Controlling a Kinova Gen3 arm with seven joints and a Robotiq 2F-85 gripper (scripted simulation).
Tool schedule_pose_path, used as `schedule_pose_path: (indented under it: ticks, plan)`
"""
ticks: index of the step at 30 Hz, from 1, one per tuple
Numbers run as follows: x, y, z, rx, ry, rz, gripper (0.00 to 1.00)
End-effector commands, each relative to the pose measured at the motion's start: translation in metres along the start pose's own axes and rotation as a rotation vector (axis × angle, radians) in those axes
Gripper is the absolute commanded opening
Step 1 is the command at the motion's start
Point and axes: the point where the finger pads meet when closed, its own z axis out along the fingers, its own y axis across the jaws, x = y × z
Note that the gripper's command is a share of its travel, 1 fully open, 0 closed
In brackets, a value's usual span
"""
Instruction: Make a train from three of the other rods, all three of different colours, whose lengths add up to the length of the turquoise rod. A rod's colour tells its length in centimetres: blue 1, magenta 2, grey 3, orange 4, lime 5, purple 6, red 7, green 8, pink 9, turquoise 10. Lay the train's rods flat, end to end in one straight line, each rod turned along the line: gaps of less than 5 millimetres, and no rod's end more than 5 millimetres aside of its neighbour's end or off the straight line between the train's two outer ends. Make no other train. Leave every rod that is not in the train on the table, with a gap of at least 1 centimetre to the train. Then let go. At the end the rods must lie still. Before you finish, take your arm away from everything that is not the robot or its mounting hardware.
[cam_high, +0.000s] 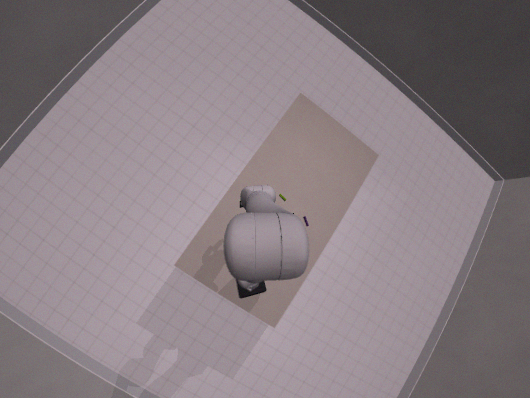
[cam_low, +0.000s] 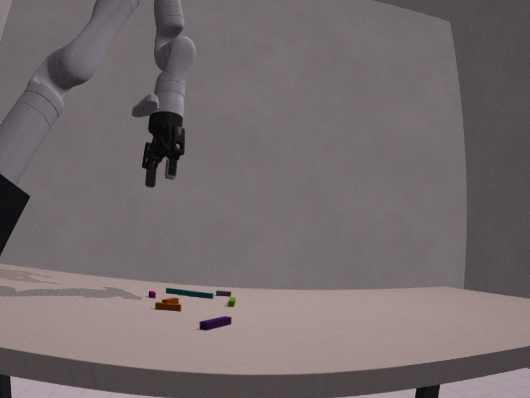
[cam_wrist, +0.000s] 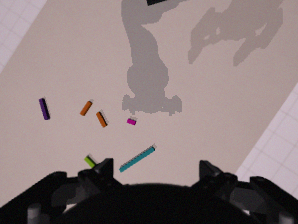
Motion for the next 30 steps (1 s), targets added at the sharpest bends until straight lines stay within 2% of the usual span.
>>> schedule_pose_path:
  ticks: [1, 2, 14, 15, 30]
  plan:
    - [0.001, -0.002, 0.001, 0.002, 0.002, -0.005, 1.0]
    - [0.0, -0.006, 0.003, 0.011, -0.001, -0.047, 1.0]
    - [0.0, -0.006, 0.003, 0.011, -0.001, -0.047, 1.0]
    - [-0.001, -0.01, 0.005, 0.02, -0.003, -0.089, 1.0]
    - [-0.003, -0.014, 0.007, 0.028, -0.006, -0.131, 1.0]
